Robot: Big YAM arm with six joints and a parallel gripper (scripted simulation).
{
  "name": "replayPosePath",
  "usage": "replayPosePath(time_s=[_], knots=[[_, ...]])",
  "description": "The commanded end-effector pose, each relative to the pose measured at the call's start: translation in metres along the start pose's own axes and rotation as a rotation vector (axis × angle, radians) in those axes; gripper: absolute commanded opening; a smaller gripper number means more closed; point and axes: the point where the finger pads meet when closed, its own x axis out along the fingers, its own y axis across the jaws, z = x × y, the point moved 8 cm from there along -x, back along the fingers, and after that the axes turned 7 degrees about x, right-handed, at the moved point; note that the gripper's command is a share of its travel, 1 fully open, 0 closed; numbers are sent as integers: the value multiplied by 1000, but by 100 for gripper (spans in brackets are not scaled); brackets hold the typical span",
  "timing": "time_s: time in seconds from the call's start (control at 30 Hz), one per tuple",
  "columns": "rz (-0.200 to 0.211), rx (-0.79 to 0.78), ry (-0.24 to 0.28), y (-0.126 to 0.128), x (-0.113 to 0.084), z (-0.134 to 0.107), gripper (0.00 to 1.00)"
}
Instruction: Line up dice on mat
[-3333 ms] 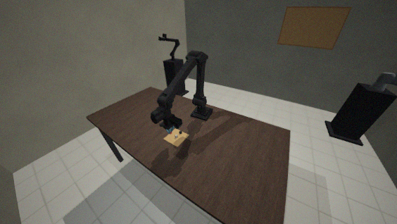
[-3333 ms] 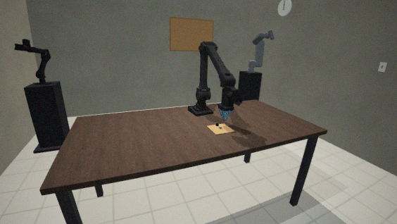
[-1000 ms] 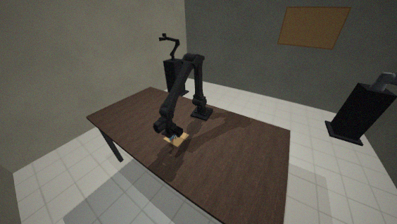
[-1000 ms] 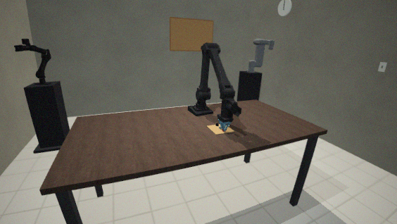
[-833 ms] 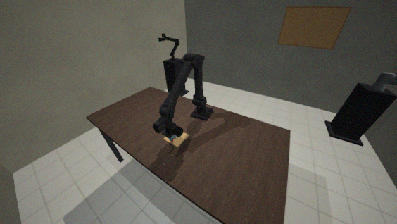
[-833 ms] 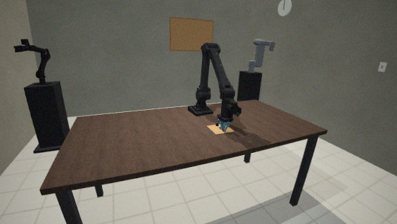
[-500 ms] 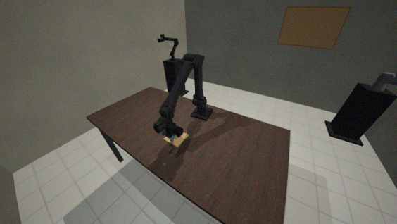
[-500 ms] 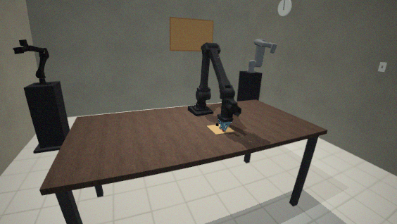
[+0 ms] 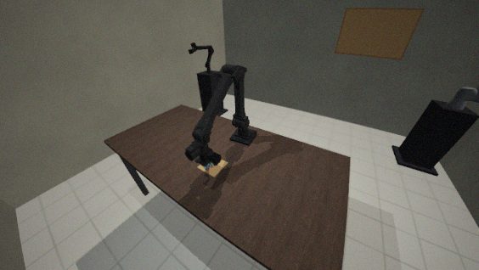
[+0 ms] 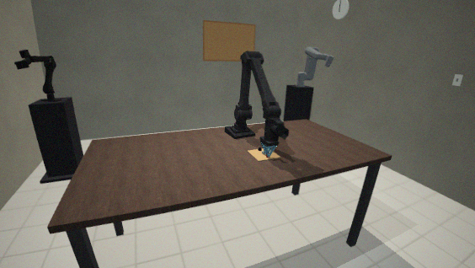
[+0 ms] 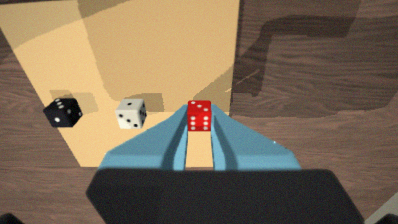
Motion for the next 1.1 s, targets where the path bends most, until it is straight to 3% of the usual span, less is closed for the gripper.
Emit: replayPosePath(time_s=[0.0,0.53,1.07], knots=[[-39,1,-4,-5,-11,3,11],[-14,1,-1,-2,2,3,11],[-10,1,-1,-1,3,3,11]])
